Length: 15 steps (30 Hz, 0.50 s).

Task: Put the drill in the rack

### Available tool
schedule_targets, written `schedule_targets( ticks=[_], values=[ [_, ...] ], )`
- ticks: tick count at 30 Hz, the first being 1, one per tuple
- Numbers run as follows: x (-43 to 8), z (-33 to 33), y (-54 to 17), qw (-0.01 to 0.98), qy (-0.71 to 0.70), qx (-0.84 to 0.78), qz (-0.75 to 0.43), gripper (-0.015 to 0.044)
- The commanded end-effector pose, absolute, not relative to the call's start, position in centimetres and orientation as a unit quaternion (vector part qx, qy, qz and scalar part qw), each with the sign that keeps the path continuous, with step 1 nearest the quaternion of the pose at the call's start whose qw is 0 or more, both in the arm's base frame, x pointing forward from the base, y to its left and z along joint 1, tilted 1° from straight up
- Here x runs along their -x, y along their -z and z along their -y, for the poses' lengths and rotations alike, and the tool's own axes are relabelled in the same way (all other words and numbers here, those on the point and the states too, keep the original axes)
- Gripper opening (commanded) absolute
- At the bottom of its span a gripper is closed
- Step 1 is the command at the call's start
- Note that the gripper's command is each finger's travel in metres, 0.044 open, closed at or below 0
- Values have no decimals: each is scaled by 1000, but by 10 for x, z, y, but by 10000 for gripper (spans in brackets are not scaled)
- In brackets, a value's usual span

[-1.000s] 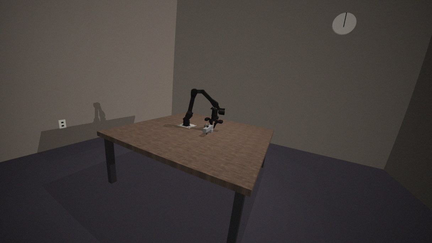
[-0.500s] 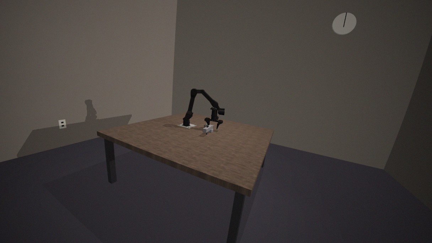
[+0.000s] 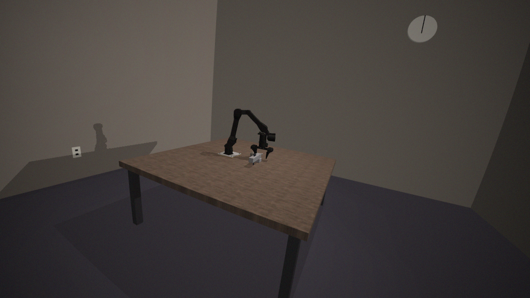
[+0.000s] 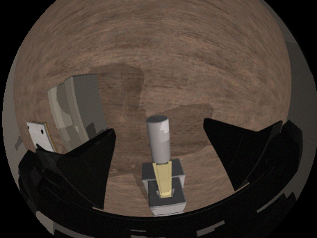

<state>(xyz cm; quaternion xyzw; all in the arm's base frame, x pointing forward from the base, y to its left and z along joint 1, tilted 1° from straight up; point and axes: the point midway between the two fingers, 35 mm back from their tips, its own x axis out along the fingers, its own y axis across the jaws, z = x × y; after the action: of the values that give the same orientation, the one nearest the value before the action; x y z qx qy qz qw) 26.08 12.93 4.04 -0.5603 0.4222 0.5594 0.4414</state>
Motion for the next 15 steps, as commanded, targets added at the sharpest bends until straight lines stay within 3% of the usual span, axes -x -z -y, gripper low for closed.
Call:
schedule_targets(
  ticks=[1, 7, 15],
  values=[
    [-260, -127, -39, 440, -560, 560, -423, 440],
    [-260, -124, -38, 440, -560, 560, -423, 440],
    [-262, -127, -40, 442, -559, 560, -422, 230]
  ],
)
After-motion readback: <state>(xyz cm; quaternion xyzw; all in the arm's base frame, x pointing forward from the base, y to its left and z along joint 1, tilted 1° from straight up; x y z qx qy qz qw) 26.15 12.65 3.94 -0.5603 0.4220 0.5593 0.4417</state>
